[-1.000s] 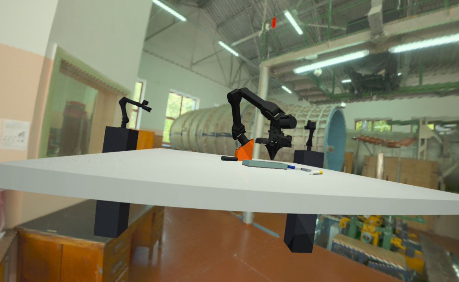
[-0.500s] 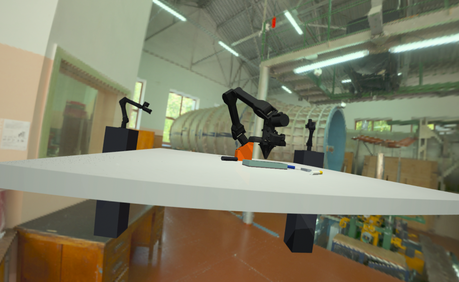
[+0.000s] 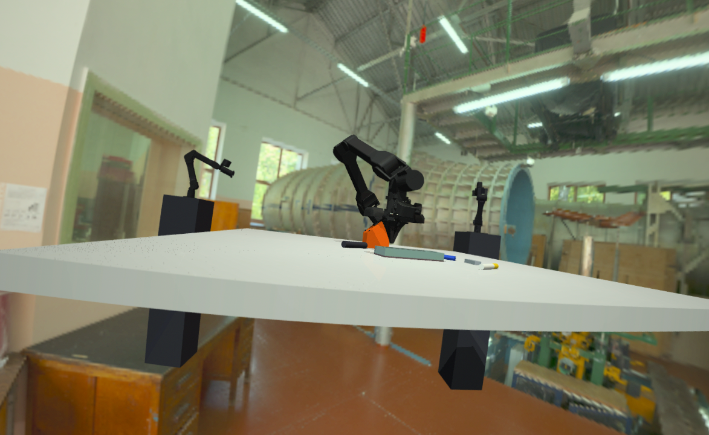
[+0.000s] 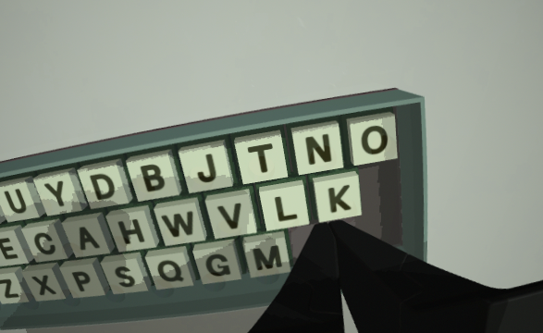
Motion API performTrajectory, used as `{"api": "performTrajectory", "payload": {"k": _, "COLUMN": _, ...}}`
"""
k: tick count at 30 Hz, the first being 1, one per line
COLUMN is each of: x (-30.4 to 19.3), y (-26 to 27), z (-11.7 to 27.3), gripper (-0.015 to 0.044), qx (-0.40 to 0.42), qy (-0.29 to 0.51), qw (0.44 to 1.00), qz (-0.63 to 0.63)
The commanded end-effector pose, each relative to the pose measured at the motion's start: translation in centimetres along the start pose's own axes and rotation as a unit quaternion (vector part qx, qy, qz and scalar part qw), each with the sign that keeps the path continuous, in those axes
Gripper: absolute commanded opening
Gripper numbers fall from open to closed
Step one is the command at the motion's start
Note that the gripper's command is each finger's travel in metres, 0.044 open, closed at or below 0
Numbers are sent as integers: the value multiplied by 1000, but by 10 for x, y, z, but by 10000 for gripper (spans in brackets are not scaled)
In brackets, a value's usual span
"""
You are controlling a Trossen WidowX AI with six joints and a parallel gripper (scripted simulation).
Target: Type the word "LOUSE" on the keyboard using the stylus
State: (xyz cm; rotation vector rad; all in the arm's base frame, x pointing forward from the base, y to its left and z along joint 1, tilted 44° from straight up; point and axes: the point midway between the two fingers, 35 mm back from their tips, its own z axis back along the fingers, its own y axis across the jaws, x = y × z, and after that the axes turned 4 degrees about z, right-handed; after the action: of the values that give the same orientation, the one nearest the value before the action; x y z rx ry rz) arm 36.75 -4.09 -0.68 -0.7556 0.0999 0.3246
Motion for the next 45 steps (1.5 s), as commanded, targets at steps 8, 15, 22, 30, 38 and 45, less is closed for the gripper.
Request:
{"api": "performTrajectory", "payload": {"k": 8, "x": -31, "y": 31, "z": 0, "gripper": 0, "qx": 0, "qy": 1, "qw": 1000, "qz": 4}}
{"api": "performTrajectory", "payload": {"k": 15, "x": -31, "y": 31, "z": 0, "gripper": 0, "qx": 0, "qy": 1, "qw": 1000, "qz": 4}}
{"api": "performTrajectory", "payload": {"k": 22, "x": -26, "y": 112, "z": 1, "gripper": 0, "qx": 3, "qy": 0, "qw": 1000, "qz": 4}}
{"api": "performTrajectory", "payload": {"k": 30, "x": -26, "y": 115, "z": 1, "gripper": 0, "qx": 3, "qy": 0, "qw": 1000, "qz": 4}}
{"api": "performTrajectory", "payload": {"k": 38, "x": -25, "y": 115, "z": 51, "gripper": 0, "qx": 4, "qy": -1, "qw": 1000, "qz": 4}}
{"api": "performTrajectory", "payload": {"k": 45, "x": -25, "y": 117, "z": 54, "gripper": 0, "qx": 2, "qy": -4, "qw": 1000, "qz": 9}}
